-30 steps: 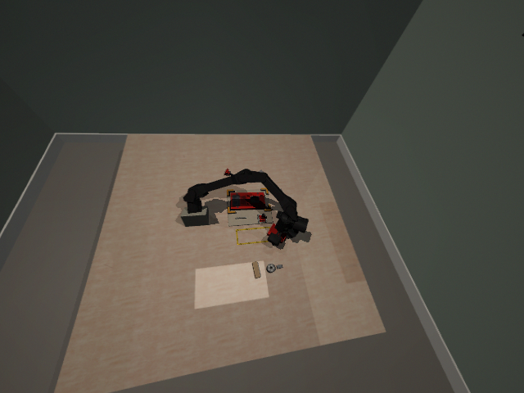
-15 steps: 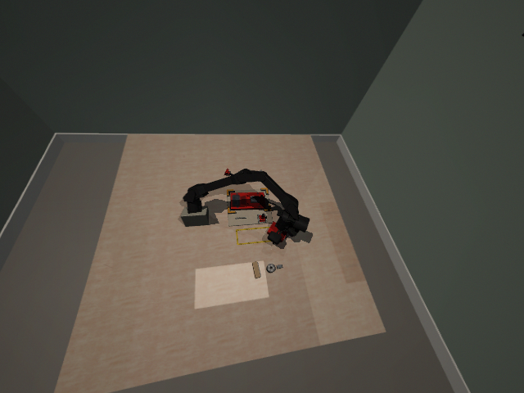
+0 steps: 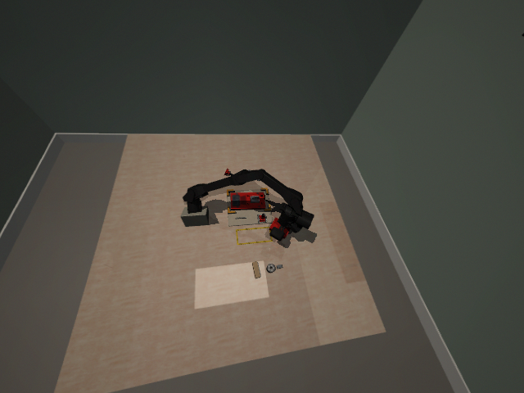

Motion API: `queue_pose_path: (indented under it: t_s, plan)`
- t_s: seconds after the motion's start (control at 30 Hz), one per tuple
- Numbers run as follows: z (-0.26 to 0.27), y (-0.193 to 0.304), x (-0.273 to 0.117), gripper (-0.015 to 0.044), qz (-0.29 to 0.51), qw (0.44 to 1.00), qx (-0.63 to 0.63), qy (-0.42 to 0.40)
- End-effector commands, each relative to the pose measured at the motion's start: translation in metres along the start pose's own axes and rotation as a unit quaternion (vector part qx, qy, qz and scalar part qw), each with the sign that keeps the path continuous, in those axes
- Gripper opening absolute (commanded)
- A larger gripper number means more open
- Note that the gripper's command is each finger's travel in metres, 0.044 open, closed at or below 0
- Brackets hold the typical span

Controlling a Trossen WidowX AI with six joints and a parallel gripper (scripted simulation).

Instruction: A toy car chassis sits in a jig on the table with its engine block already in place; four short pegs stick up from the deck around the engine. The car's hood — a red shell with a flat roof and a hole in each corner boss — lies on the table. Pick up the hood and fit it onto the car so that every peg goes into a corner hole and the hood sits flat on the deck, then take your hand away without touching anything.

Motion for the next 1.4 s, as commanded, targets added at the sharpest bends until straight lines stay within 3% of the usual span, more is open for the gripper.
queue_pose_path:
  t_s: [0.0, 0.37, 1.37]
  plan:
    - [0.0, -0.001, -0.013, 0.0, -0.004, 1.0, -0.004, 0.002]
    - [0.004, 0.003, -0.021, 0.0, -0.001, 1.0, -0.007, 0.0]
    - [0.076, 0.081, -0.03, 0.0, 0.002, 0.991, -0.135, 0.003]
Point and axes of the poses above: the point midway between the two fingers, 35 mm back from their tips, its own x axis out along the fingers, its own z axis across the jaws, y = z × x, the point moved 5 cm from there along -x, back along the fingers, and after that the axes turned 3 degrees about -x, right-handed, at the moved point
